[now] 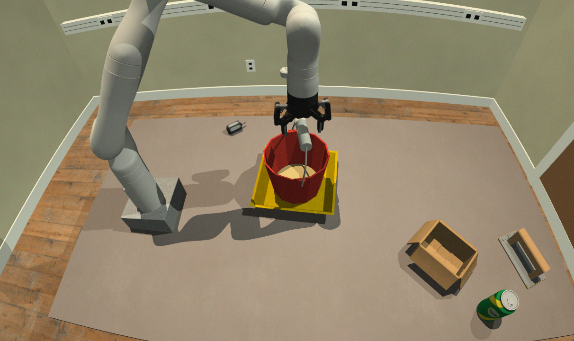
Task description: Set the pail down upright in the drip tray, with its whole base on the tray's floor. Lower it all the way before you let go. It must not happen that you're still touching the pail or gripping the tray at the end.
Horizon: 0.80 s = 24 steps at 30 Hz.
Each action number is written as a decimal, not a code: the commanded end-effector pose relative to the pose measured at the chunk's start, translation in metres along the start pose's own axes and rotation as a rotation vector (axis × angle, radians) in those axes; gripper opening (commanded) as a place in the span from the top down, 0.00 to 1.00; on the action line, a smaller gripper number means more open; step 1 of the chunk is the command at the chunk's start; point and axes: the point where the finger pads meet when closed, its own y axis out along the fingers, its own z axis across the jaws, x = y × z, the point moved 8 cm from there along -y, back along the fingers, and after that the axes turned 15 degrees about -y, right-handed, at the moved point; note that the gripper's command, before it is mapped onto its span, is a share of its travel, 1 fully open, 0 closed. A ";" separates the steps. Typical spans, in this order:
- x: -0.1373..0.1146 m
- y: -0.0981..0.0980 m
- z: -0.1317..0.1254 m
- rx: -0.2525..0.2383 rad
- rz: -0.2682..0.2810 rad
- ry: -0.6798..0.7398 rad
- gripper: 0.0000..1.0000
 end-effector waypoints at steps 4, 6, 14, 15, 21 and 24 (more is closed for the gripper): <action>0.000 -0.014 0.001 0.007 -0.001 -0.001 0.00; 0.000 -0.019 0.001 0.007 -0.001 -0.001 0.00; 0.000 -0.034 0.001 0.007 -0.001 -0.001 0.00; 0.000 -0.036 0.001 0.007 -0.001 -0.001 0.00; 0.000 -0.050 0.001 0.007 -0.001 -0.001 0.00; 0.000 -0.056 0.001 0.007 -0.001 -0.001 0.00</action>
